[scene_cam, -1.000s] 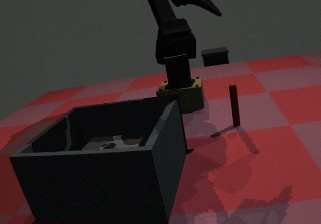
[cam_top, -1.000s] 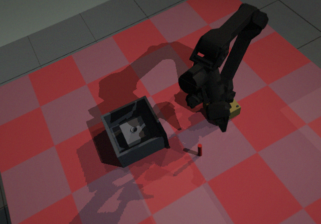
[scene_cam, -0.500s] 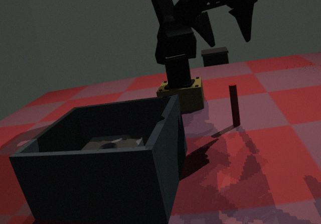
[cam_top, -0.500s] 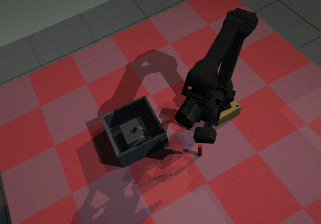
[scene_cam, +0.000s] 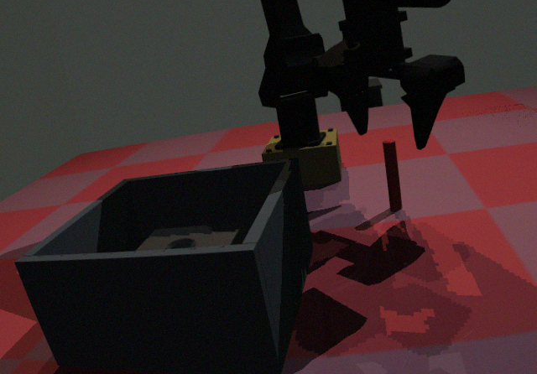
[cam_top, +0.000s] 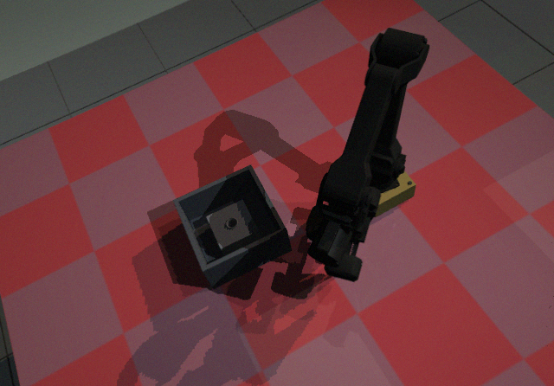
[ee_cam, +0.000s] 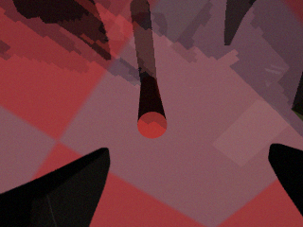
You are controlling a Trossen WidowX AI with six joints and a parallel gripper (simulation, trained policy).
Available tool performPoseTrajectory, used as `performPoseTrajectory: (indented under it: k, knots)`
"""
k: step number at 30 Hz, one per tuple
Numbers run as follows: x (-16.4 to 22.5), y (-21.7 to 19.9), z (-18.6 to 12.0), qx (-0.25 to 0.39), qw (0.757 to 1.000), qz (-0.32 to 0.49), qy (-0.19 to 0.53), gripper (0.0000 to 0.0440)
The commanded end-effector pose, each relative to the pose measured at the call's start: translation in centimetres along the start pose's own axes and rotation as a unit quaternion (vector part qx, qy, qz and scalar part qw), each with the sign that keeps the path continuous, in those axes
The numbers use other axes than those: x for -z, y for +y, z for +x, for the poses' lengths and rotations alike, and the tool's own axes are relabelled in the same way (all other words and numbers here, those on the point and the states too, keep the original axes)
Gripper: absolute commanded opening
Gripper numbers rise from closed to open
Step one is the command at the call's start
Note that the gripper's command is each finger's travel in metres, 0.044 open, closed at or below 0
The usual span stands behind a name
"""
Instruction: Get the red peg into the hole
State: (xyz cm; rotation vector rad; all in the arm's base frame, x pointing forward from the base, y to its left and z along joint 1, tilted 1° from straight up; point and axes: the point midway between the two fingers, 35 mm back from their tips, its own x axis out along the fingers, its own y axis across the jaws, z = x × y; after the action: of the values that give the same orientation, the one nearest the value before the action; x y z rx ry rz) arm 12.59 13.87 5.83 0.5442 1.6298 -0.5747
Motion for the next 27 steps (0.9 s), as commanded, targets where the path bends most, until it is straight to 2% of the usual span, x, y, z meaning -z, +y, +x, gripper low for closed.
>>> performPoseTrajectory:
  k: [1,8,15,23,25,27]
  knots:
    - [-0.5,0.5,2.0,0.005,1.0,0.003,-0.02,0.044]
    - [-1.5,1.4,4.5,-0.002,0.999,-0.008,-0.048,0.0428]
    - [-2.1,1.3,6.4,0.015,0.998,-0.011,-0.057,0.0254]
    - [-2.5,1.2,7.0,0.043,0.997,-0.007,-0.062,0.0046]
    - [-2.5,1.1,7.0,0.052,0.997,-0.006,-0.063,0.0007]
    - [-2.8,1.3,6.7,0.053,0.996,-0.007,-0.07,0.0]
